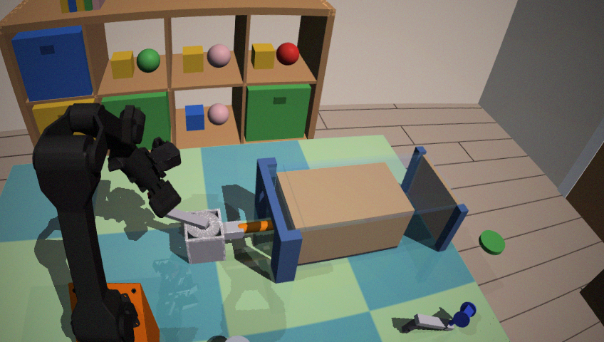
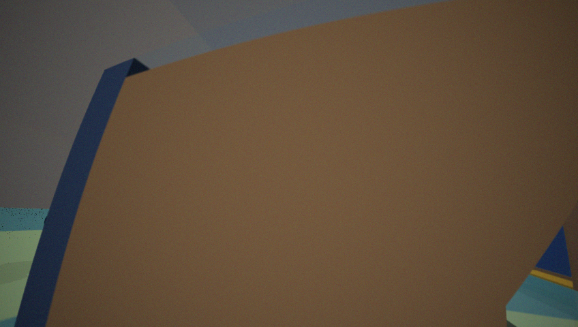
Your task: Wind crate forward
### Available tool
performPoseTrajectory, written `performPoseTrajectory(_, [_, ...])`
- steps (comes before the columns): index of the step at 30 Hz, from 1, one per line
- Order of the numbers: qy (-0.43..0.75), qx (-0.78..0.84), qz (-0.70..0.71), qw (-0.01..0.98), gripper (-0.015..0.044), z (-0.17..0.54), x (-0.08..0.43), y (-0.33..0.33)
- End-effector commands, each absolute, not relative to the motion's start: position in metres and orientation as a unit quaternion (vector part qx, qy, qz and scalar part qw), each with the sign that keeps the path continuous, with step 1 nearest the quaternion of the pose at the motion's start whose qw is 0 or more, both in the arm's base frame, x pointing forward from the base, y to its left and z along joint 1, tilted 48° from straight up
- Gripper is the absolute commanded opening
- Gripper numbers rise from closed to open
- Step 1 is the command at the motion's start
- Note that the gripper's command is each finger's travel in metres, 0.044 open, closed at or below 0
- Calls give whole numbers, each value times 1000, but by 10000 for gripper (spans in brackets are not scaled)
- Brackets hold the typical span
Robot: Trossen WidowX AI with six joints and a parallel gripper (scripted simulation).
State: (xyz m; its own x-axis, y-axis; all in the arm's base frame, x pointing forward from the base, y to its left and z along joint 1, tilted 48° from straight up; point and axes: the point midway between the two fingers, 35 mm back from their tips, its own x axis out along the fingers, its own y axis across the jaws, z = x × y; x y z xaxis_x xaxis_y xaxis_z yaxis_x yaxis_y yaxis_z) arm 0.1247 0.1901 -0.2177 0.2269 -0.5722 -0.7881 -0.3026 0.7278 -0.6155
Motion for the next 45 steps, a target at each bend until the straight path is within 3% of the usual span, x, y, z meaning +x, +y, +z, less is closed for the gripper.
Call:
performPoseTrajectory(1, [621,-364,-99,687,0,-209,115,181])
performPoseTrajectory(45, [621,-365,-100,686,0,-170,106,143])
